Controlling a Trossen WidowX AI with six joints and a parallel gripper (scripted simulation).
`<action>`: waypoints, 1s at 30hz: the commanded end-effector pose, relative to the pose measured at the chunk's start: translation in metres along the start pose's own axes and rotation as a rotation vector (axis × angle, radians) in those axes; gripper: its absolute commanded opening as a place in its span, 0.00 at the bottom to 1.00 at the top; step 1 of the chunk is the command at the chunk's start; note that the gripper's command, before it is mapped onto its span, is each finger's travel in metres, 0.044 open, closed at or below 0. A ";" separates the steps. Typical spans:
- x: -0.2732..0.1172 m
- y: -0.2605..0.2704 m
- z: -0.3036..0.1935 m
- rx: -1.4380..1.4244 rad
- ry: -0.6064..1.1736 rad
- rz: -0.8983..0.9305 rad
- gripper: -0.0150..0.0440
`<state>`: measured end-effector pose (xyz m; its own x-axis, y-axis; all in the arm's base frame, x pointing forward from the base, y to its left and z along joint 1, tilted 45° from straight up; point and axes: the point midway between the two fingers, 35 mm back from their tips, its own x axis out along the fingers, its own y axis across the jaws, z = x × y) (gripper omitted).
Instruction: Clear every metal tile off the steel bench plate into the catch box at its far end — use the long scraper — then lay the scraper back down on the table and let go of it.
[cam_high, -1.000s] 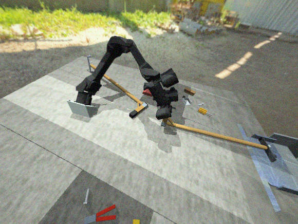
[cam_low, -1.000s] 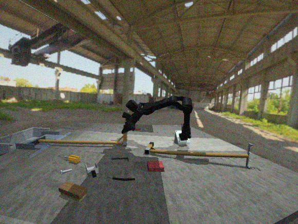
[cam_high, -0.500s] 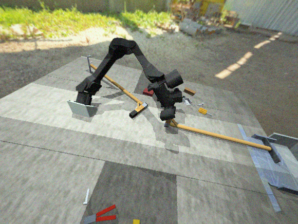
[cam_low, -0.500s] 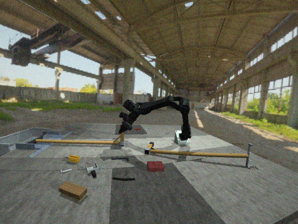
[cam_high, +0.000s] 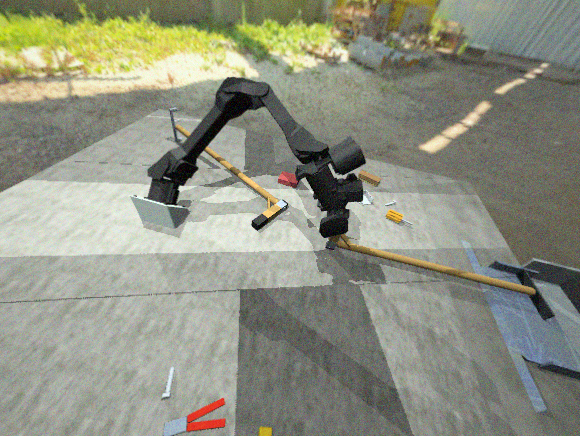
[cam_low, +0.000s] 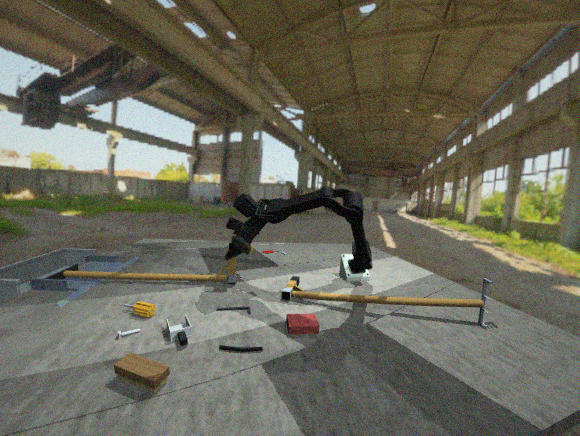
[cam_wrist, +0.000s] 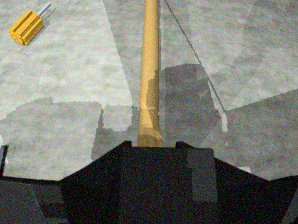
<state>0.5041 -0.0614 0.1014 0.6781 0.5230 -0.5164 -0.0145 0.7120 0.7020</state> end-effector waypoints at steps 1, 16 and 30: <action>0.003 -0.001 0.007 0.001 -0.007 -0.004 0.25; 0.016 -0.003 0.021 0.000 -0.008 -0.003 0.25; 0.023 -0.004 0.026 -0.004 -0.003 0.002 0.25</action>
<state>0.5392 -0.0641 0.0995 0.6800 0.5235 -0.5134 -0.0187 0.7124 0.7016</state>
